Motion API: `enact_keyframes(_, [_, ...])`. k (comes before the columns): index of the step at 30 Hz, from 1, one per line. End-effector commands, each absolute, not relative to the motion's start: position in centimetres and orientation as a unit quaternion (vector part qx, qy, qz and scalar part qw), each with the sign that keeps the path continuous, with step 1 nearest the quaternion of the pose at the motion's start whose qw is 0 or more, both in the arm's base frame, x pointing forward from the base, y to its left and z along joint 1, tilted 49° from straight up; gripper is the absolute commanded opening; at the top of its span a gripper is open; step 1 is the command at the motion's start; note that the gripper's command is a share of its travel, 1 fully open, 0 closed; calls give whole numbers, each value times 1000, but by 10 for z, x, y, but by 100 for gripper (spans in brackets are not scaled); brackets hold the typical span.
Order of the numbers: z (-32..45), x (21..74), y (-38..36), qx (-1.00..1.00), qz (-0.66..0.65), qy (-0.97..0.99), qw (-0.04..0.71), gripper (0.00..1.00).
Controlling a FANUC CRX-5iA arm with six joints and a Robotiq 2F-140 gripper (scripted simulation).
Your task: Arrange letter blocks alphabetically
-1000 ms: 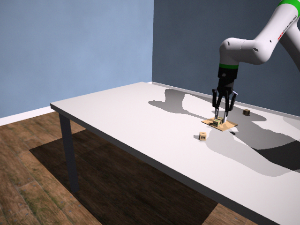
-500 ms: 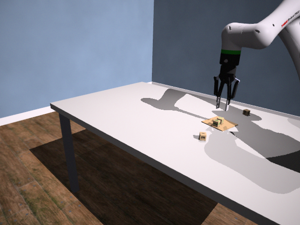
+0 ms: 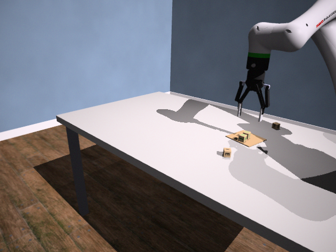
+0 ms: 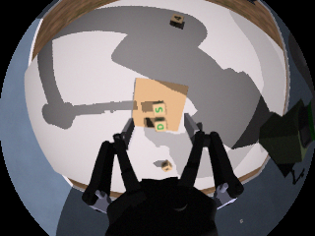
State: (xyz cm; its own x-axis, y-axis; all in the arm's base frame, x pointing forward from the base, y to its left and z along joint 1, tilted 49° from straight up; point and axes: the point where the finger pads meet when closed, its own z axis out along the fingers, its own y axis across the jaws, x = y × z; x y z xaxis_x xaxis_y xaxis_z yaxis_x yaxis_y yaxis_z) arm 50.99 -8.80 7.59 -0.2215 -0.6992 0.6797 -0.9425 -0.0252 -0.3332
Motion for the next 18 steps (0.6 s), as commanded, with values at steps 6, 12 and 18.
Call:
enact_keyframes(6, [76,510,-88,604,385,-680,158,100])
enact_keyframes(12, [76,510,-88,604,385,-680,158,100])
enact_keyframes(18, [75,510,-87,610,384,-675,161,100])
